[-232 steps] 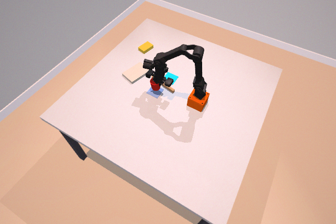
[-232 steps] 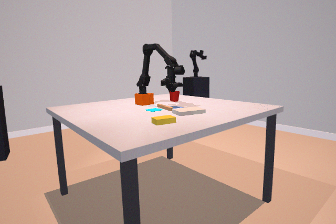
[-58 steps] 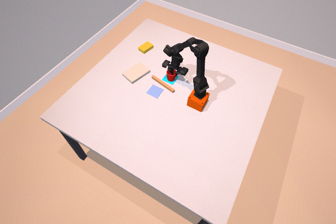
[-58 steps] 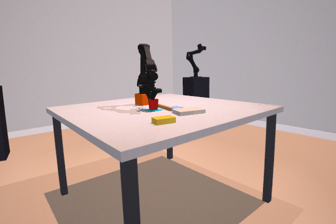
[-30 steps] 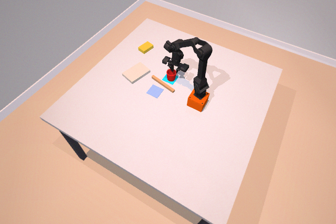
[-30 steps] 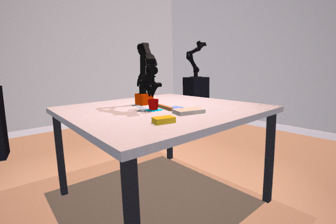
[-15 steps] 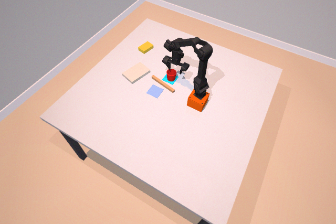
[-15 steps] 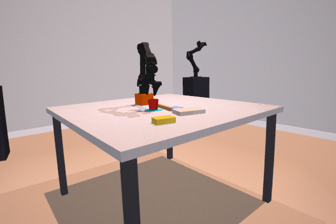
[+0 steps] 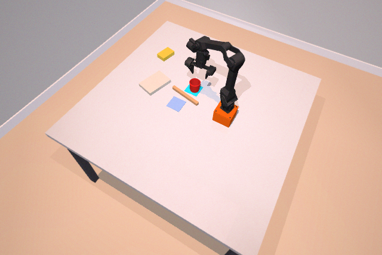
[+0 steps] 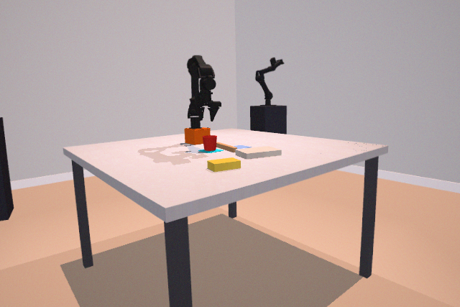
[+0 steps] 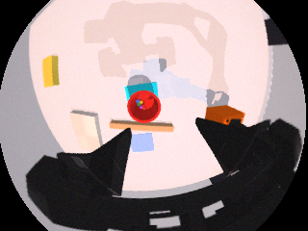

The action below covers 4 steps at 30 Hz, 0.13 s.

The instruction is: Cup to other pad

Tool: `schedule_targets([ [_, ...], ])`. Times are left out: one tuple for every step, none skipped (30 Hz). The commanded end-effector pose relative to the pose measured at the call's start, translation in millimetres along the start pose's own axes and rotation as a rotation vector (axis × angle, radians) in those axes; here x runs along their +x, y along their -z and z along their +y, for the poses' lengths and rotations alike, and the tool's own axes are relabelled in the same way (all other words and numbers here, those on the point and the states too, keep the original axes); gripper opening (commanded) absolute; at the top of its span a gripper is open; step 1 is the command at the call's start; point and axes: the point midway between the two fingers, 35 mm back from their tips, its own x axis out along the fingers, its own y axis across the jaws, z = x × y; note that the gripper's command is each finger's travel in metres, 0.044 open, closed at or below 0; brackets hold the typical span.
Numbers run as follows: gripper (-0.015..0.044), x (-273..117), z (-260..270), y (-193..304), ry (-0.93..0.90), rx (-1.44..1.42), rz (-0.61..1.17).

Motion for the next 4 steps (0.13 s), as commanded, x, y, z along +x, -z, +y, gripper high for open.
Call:
schedule_targets([
  [0.044, 0.0, 0.0, 0.0, 0.0, 0.0, 0.0],
  [0.044, 0.0, 0.0, 0.0, 0.0, 0.0, 0.0],
  [0.044, 0.0, 0.0, 0.0, 0.0, 0.0, 0.0],
  [0.044, 0.0, 0.0, 0.0, 0.0, 0.0, 0.0],
])
